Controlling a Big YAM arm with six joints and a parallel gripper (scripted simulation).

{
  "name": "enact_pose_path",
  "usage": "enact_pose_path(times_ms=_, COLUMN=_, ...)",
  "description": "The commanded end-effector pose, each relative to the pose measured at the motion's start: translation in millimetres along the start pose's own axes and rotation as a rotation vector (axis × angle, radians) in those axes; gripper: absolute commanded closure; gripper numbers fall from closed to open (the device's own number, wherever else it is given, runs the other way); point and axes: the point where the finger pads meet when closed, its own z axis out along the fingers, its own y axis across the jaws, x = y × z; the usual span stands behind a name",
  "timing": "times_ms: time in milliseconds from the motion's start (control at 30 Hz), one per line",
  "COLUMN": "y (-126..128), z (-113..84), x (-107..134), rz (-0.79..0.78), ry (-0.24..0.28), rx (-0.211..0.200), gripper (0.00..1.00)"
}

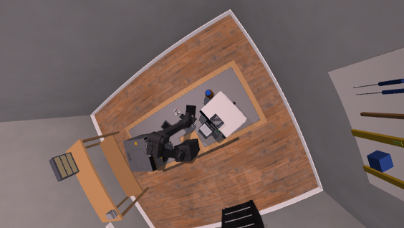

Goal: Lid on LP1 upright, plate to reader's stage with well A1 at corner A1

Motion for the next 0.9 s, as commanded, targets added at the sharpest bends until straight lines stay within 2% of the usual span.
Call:
enact_pose_path(times_ms=0, y=-5.9, z=-2.5, x=18.3, rz=0.007, ry=-0.005, rx=0.009, gripper=0.00)
enact_pose_path(times_ms=100, y=-10.8, z=-7.9, x=32.3, rz=0.005, ry=-0.002, rx=0.011, gripper=0.00)
enact_pose_path(times_ms=300, y=-22.0, z=-15.4, x=45.0, rz=-0.015, ry=-0.023, rx=0.034, gripper=0.00)
enact_pose_path(times_ms=367, y=-19.6, z=-14.3, x=56.1, rz=0.002, ry=-0.026, rx=0.029, gripper=0.00)
enact_pose_path(times_ms=467, y=-16.7, z=-13.2, x=59.3, rz=0.004, ry=-0.017, rx=0.022, gripper=0.00)
enact_pose_path(times_ms=633, y=-18.3, z=-19.0, x=85.4, rz=0.016, ry=-0.014, rx=0.014, gripper=0.00)
enact_pose_path(times_ms=667, y=-20.5, z=-21.2, x=89.1, rz=0.029, ry=-0.026, rx=0.033, gripper=0.00)
enact_pose_path(times_ms=800, y=-28.9, z=-26.0, x=101.3, rz=0.013, ry=-0.030, rx=0.051, gripper=0.00)
enact_pose_path(times_ms=867, y=-24.9, z=-27.1, x=108.2, rz=0.019, ry=-0.037, rx=0.059, gripper=0.00)
